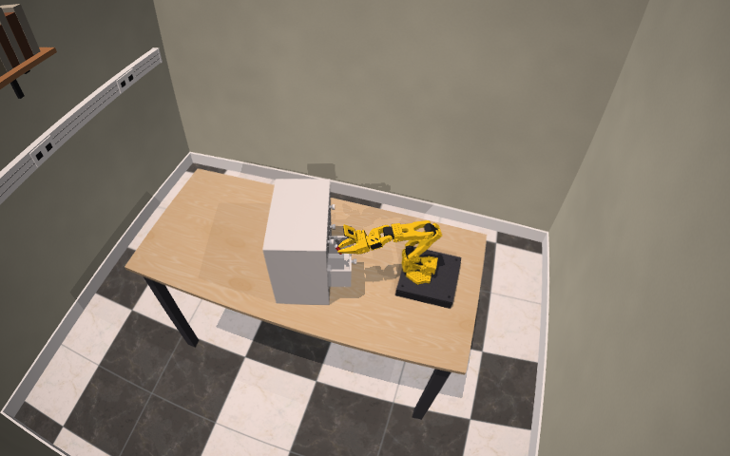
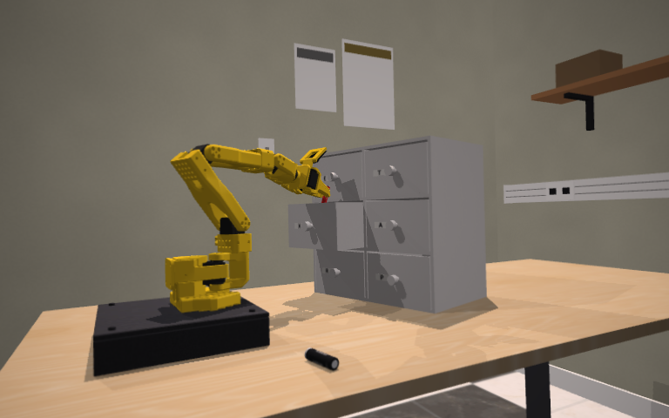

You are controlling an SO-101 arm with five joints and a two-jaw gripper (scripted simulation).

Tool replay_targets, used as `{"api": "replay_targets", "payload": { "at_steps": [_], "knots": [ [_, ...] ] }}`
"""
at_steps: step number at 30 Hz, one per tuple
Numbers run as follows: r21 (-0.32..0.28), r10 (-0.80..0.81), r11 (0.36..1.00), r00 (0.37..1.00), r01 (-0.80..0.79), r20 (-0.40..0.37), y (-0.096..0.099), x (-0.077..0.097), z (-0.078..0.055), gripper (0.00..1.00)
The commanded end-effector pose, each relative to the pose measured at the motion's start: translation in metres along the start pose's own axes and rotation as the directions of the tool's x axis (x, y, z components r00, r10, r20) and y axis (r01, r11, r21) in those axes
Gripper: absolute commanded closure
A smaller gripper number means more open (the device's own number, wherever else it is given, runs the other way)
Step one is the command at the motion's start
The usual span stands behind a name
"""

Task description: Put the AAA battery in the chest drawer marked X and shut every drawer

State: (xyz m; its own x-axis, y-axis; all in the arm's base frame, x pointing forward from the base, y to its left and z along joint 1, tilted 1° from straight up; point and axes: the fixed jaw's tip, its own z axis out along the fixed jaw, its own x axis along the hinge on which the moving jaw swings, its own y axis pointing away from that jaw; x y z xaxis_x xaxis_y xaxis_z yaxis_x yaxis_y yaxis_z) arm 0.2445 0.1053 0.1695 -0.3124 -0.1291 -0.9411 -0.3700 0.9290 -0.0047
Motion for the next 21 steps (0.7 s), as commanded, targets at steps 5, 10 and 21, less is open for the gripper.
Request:
{"api": "replay_targets", "payload": {
  "at_steps": [5,10,21],
  "knots": [
    [-0.008,0.005,1.0,1.0,-0.005,0.006,0.0021,-0.0005,-0.0021,0.97],
    [-0.008,0.005,1.0,1.0,-0.005,0.006,0.0021,-0.0005,-0.0021,0.95],
    [-0.008,0.005,1.0,1.0,-0.005,0.006,0.0021,-0.0005,-0.0021,0.91]
  ]
}}
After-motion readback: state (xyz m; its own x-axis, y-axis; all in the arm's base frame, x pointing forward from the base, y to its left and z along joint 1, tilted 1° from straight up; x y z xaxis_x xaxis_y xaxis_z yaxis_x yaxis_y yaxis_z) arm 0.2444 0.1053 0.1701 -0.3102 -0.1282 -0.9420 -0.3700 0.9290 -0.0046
